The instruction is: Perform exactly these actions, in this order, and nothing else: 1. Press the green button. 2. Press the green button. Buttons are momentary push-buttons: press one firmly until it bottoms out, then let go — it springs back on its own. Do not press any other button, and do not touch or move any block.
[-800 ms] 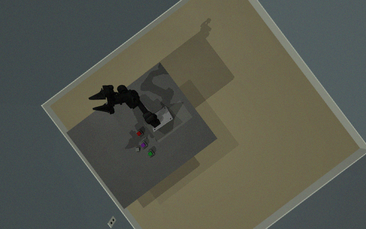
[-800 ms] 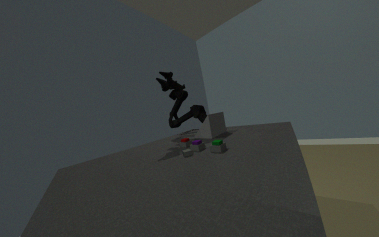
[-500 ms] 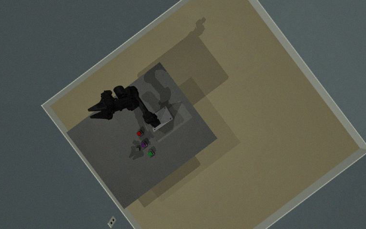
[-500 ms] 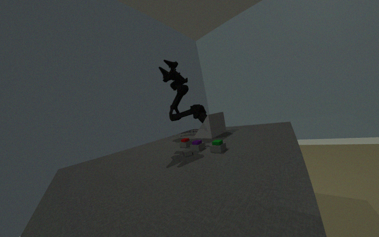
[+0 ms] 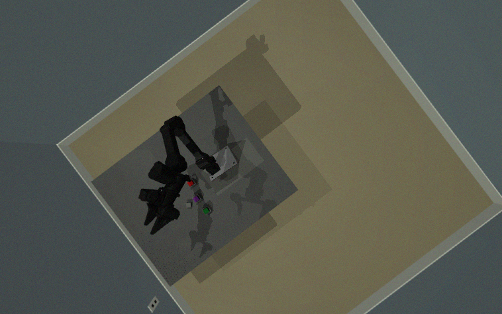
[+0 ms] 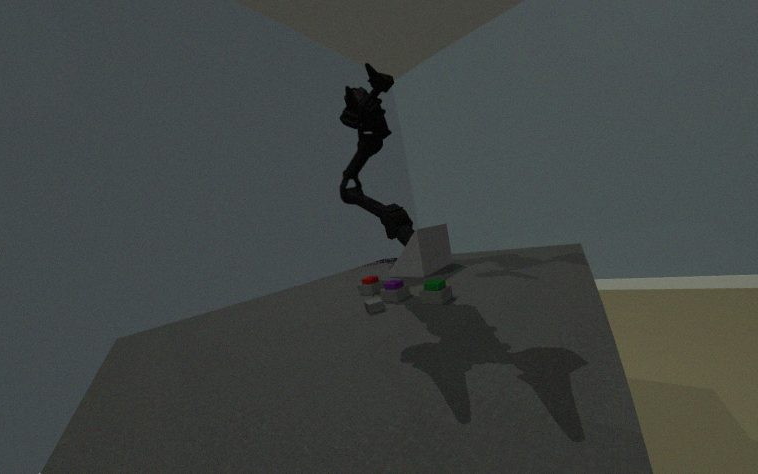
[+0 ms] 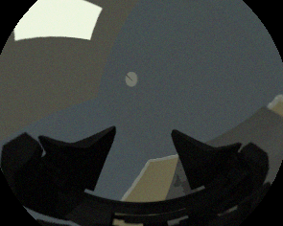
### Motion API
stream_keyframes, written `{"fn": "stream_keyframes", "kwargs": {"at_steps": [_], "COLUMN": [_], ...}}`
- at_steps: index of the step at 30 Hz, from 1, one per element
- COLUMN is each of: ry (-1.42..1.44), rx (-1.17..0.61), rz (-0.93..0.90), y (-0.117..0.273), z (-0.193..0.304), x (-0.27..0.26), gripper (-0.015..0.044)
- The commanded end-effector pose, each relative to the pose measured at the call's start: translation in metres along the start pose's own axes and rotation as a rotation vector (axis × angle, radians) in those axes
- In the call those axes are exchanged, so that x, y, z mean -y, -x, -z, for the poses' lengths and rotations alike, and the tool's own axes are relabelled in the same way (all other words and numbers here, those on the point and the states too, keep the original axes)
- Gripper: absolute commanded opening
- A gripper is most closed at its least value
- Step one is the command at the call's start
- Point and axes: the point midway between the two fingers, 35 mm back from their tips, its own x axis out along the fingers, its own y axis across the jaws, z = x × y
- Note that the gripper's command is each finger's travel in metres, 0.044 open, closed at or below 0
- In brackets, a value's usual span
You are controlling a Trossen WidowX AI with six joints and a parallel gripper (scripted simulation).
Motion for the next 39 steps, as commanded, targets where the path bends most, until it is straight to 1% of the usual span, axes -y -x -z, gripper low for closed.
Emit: {"fn": "stream_keyframes", "kwargs": {"at_steps": [1,7,12,17,23,25,31,33,36,39], "ry": [0.076,0.150,0.185,0.203,0.222,0.226,0.226,0.226,0.227,0.227], "rx": [-0.227,-0.554,-0.834,-1.114,-1.436,-1.476,-1.478,-1.478,-1.477,-1.477], "rz": [0.105,0.299,0.507,0.761,1.120,1.171,1.173,1.173,1.174,1.175], "y": [-0.038,-0.065,-0.063,-0.039,0.014,0.022,0.022,0.024,0.037,0.041], "z": [0.065,0.156,0.226,0.284,0.328,0.332,0.332,0.339,0.365,0.371], "x": [0.016,0.061,0.112,0.167,0.224,0.231,0.231,0.238,0.268,0.275], "gripper": [0.0400,0.0400,0.0400,0.0400,0.0400,0.0400,0.0400,0.0348,0.0269,0.0190]}}
